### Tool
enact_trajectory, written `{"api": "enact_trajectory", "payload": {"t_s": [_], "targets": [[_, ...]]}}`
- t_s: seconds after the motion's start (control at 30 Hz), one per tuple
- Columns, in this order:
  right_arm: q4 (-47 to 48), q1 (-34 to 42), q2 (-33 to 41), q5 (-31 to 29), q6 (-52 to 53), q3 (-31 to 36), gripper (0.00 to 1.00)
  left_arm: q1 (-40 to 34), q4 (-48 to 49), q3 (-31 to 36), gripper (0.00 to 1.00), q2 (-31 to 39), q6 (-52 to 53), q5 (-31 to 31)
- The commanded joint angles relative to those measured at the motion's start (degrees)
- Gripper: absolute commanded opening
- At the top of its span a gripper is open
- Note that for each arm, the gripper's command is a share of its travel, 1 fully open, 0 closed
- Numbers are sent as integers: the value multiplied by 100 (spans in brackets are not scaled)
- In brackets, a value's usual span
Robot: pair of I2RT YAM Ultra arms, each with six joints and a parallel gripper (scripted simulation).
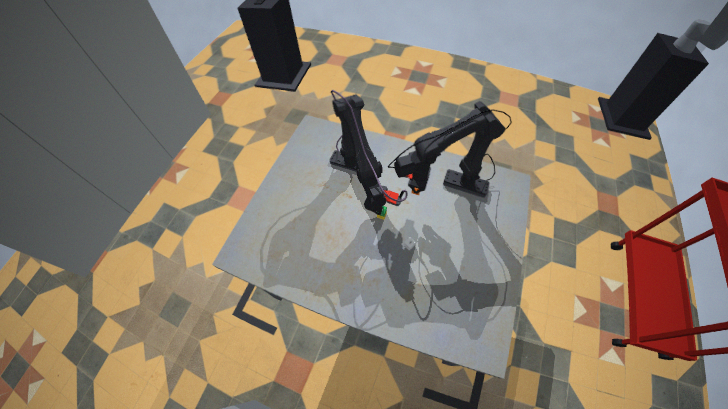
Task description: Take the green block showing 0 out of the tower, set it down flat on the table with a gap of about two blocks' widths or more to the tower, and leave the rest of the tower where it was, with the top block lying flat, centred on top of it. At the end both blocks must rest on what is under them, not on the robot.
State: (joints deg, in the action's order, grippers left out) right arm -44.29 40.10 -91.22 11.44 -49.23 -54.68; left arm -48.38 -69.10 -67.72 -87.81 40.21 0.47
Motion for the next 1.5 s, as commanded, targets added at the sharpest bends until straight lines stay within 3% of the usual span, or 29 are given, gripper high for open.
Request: {"api": "enact_trajectory", "payload": {"t_s": [0.0, 0.37, 0.4, 1.03, 1.1, 1.13, 1.17, 1.23, 1.27, 1.47], "targets": [[228, 74, -74, 3, 59, 79, 55, -13, -1, 16, 27, 102, -12, 7], [345, 94, -83, 0, 60, 67, 55, -13, -1, 16, 27, 102, -12, 7], [326, 94, -84, 0, 60, 68, 47, -13, -1, 16, 27, 102, -12, 7], [274, 59, -85, -1, 39, 63, 26, -13, -1, 16, 27, 102, -12, 7], [274, 59, -85, -1, 39, 63, 3, -13, -1, 16, 27, 102, -12, 7], [274, 59, -85, -1, 39, 63, 0, -13, -1, 16, 27, 102, -12, 7], [274, 59, -85, -1, 39, 63, 0, -13, -1, 16, 27, 102, -12, 7], [173, 93, -19, 0, 56, -13, 23, -13, -1, 16, 27, 102, -12, 7], [128, 93, 0, 0, 54, -43, 27, -13, -1, 16, 27, 102, -12, 7], [-421, 83, 214, 2, 45, -392, 27, -13, -1, 16, 27, 102, -12, 7]]}}
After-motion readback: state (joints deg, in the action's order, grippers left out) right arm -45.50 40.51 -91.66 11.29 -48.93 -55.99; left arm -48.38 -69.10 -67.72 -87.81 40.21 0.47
